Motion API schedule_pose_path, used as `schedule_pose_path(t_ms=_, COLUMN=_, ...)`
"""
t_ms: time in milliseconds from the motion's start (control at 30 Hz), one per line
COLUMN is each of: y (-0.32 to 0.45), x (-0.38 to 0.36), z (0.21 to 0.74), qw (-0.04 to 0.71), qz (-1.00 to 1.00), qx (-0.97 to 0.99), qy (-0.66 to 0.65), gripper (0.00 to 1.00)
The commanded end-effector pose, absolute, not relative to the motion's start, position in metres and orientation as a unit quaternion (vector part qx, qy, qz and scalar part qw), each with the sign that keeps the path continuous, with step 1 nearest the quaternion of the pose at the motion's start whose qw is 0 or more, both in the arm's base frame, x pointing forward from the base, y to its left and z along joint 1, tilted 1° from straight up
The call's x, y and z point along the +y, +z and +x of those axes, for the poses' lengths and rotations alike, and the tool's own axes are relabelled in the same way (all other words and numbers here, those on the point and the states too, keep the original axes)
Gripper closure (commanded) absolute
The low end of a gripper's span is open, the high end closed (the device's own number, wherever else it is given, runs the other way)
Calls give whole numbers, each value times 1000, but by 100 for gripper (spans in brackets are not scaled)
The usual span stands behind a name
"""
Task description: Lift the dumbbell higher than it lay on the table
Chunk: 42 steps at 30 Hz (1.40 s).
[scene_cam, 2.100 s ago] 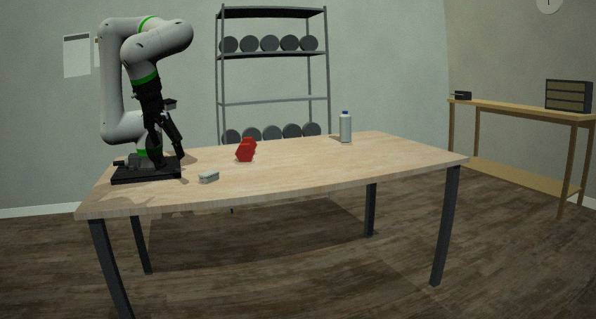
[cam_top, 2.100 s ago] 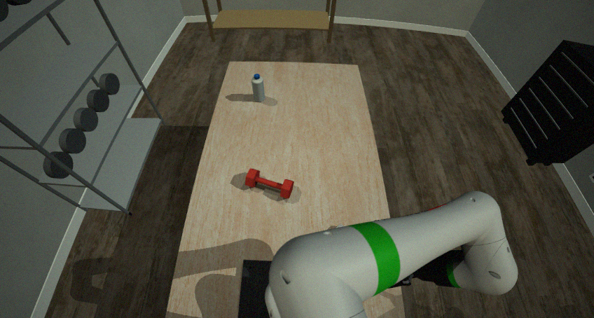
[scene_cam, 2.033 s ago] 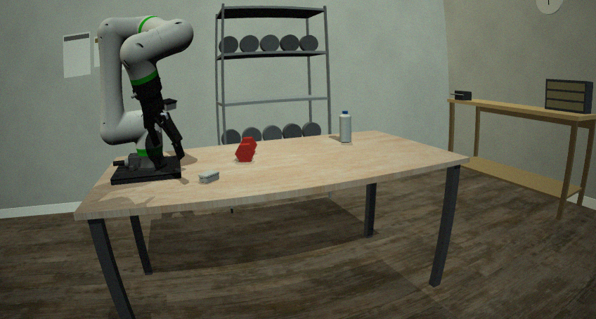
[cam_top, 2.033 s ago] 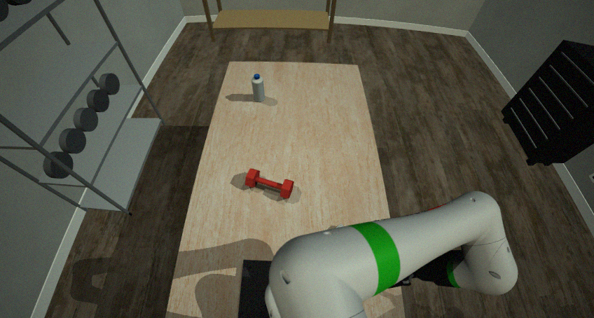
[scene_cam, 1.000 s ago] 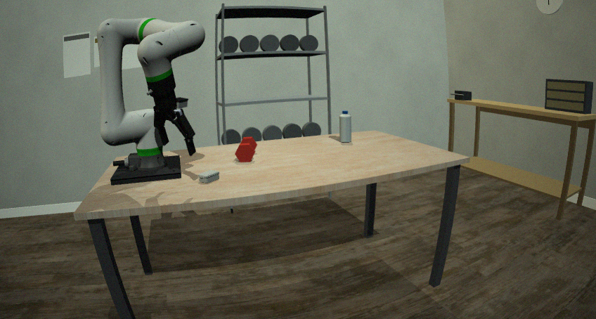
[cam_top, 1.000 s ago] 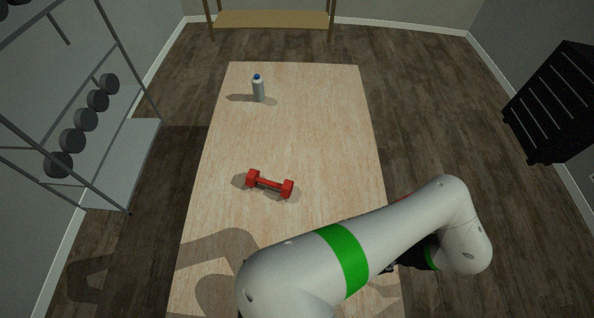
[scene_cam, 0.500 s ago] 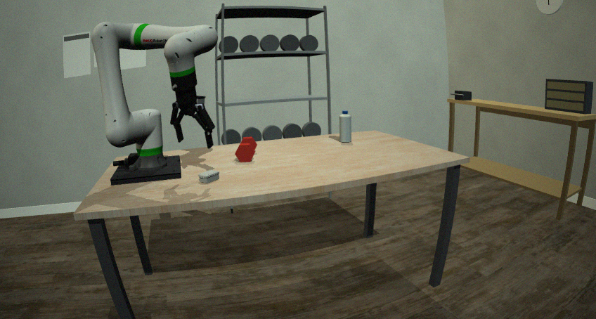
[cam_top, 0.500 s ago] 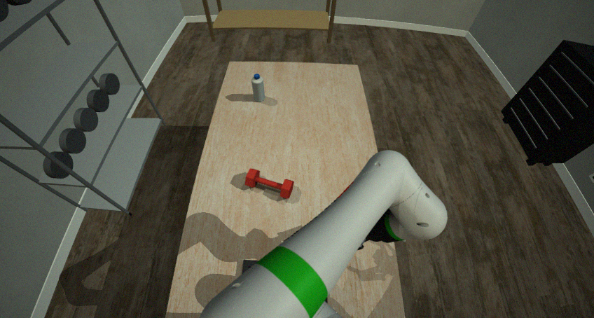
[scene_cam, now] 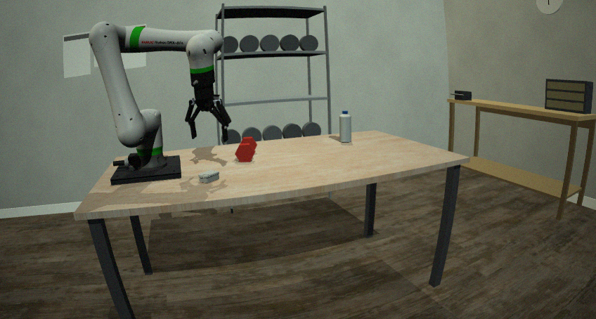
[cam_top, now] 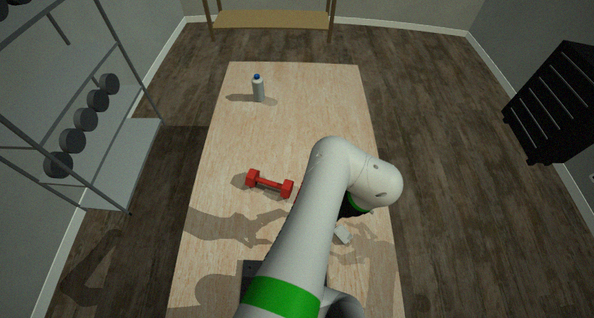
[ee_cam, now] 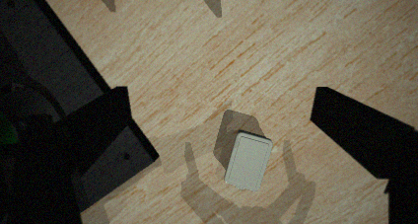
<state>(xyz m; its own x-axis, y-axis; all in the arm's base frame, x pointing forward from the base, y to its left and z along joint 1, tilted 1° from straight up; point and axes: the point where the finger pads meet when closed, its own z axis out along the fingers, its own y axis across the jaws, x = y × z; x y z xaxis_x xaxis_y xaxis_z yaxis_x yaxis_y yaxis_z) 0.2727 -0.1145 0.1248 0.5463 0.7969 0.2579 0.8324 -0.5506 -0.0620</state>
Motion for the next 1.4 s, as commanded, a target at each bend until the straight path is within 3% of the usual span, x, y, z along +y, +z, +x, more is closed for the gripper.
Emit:
schedule_pose_path(t_ms=0, y=123, x=-83, z=301, qw=69, qz=-868, qx=-485, qy=-79, gripper=0)
schedule_pose_path(t_ms=1100, y=117, x=102, z=452, qw=-5, qz=-795, qx=-607, qy=-6, gripper=0)
schedule_pose_path(t_ms=1367, y=116, x=112, z=459, qw=-8, qz=-790, qx=-613, qy=-2, gripper=0)
